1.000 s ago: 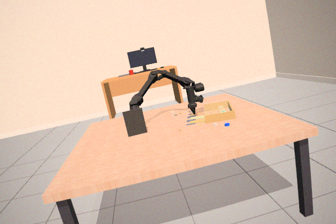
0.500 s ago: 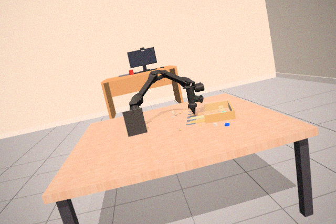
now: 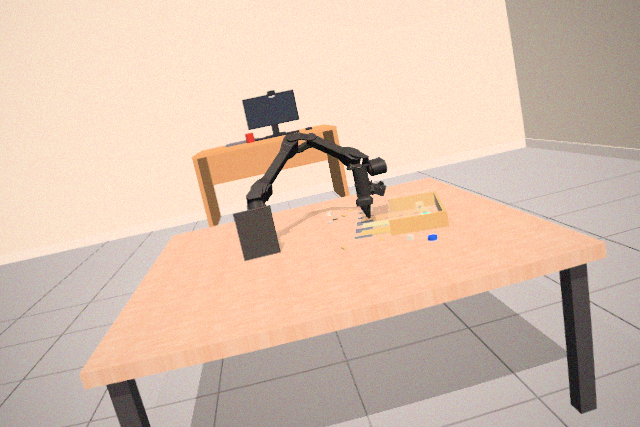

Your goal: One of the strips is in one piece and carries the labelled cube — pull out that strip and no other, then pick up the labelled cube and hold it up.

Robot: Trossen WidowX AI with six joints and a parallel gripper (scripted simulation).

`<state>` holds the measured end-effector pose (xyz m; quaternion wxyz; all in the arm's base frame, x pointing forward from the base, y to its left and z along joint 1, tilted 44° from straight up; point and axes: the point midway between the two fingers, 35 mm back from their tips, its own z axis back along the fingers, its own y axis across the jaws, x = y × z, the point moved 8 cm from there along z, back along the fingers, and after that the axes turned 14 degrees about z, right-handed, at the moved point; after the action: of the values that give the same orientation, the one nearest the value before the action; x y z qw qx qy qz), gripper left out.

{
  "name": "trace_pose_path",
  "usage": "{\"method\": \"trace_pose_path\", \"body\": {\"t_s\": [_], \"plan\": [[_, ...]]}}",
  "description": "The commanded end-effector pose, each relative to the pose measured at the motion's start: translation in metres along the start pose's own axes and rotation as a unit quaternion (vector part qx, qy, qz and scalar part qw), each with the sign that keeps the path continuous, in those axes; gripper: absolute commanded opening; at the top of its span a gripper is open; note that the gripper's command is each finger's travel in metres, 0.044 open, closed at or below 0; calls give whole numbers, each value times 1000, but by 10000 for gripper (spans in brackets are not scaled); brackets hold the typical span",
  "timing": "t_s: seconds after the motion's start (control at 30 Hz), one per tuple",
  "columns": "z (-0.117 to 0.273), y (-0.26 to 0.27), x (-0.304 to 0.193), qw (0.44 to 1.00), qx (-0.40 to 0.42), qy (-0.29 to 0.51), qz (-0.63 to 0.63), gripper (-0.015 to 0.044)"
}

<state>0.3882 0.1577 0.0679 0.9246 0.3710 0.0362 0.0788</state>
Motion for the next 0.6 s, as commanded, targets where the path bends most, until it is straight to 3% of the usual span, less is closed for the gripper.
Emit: {"method": "trace_pose_path", "body": {"t_s": [0.0,0.57], "plan": [[-3,2,-9,1000,-1,6,-3,0],[-4,8,-35,1000,-1,6,-3,0]]}}
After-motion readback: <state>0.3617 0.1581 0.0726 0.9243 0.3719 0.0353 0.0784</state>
